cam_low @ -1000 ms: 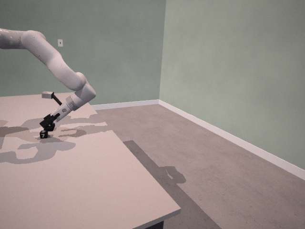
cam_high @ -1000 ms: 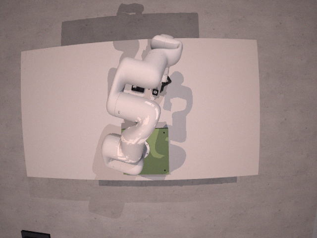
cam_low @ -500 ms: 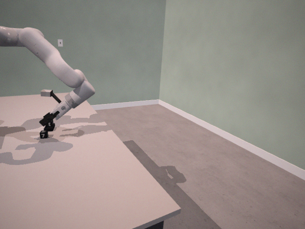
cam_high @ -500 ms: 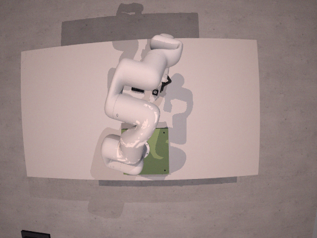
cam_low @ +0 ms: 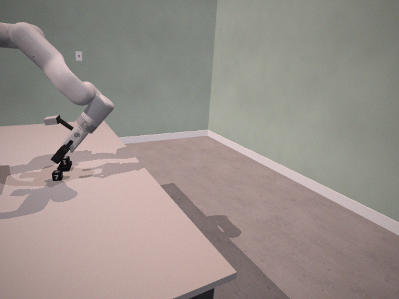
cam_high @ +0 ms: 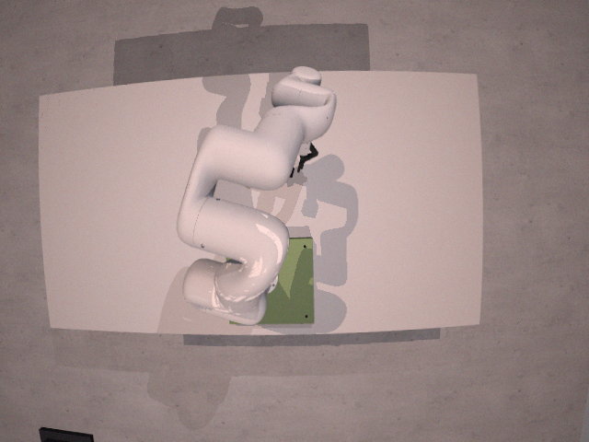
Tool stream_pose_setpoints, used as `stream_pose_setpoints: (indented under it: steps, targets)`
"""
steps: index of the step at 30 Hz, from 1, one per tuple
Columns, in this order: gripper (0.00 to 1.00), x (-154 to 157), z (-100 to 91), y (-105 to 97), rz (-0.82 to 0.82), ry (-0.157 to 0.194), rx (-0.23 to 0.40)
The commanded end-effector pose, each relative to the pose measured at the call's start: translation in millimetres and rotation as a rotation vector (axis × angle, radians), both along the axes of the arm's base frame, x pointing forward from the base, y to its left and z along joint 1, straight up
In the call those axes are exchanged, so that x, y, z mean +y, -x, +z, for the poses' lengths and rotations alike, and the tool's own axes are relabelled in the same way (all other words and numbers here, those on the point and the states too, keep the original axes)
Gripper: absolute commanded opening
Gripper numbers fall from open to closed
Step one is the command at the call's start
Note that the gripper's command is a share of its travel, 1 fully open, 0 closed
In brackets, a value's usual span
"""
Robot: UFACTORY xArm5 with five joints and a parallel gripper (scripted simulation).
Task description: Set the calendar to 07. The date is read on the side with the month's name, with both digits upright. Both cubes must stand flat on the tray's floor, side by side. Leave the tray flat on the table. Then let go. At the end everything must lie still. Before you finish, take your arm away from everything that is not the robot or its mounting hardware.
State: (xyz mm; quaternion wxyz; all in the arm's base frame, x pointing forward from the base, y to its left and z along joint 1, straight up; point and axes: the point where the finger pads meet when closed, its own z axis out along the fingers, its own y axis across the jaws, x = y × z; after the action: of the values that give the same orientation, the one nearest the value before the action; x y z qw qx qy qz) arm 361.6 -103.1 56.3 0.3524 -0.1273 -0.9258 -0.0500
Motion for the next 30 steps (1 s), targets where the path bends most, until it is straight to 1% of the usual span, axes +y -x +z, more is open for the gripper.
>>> stream_pose_setpoints:
  steps: [1,3,5,7,9,14,16,20,22,24,26,30]
  targets:
    - [0.71,-0.2,1.7,-0.3,0.000,0.021,-0.075]
    - [0.71,-0.1,2.4,0.7,0.000,0.037,-0.132]
    - [0.71,-0.1,2.4,0.7,0.000,0.037,-0.132]
    - [0.71,0.2,3.2,1.8,0.000,0.052,-0.184]
    - [0.71,0.3,3.8,2.7,0.000,0.062,-0.219]
    - [0.71,0.4,4.0,3.1,-0.001,0.067,-0.237]
    - [0.71,0.5,4.0,3.4,-0.001,0.074,-0.261]
    - [0.71,0.8,4.6,5.1,-0.001,0.103,-0.363]
    - [0.71,0.8,4.6,5.1,-0.001,0.103,-0.363]
    - [0.71,1.1,5.3,6.4,-0.001,0.118,-0.415]
    - [0.71,1.3,5.8,7.3,-0.001,0.128,-0.450]
    - [0.71,1.4,6.0,7.7,-0.001,0.132,-0.464]
